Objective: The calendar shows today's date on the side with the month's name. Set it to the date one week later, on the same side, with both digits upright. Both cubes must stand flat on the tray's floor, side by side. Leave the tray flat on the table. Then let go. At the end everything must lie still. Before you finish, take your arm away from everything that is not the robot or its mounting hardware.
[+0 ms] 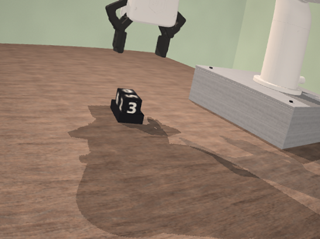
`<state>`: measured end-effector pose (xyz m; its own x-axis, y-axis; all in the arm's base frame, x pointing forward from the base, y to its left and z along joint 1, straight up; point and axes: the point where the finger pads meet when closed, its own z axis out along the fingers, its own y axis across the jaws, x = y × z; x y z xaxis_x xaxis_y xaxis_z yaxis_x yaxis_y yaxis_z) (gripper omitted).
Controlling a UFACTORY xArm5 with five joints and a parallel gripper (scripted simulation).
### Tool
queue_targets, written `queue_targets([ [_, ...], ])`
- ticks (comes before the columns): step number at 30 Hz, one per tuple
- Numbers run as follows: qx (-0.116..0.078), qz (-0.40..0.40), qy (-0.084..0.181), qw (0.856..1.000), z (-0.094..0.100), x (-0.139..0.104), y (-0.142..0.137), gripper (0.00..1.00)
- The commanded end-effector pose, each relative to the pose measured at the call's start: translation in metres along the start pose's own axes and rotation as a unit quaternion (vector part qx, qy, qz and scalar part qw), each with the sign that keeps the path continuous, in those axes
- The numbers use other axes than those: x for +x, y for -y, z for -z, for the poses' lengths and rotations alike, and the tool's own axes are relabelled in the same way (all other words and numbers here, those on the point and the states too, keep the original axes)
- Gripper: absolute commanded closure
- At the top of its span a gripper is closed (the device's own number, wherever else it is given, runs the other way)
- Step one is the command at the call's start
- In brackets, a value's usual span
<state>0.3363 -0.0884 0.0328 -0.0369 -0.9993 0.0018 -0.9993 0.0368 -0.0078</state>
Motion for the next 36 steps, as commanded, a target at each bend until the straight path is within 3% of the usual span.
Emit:
queue_targets([
  [1, -0.001, -0.057, 0.000, 0.998, 0.001, -0.009, 0.012, 0.00],
  [8, -0.001, -0.119, 0.000, 0.993, 0.002, -0.022, 0.023, 0.00],
  [9, -0.001, -0.119, 0.000, 0.993, 0.002, -0.022, 0.023, 0.51],
  [36, -0.001, -0.119, 0.000, 0.993, 0.002, -0.022, 0.023, 0.51],
])
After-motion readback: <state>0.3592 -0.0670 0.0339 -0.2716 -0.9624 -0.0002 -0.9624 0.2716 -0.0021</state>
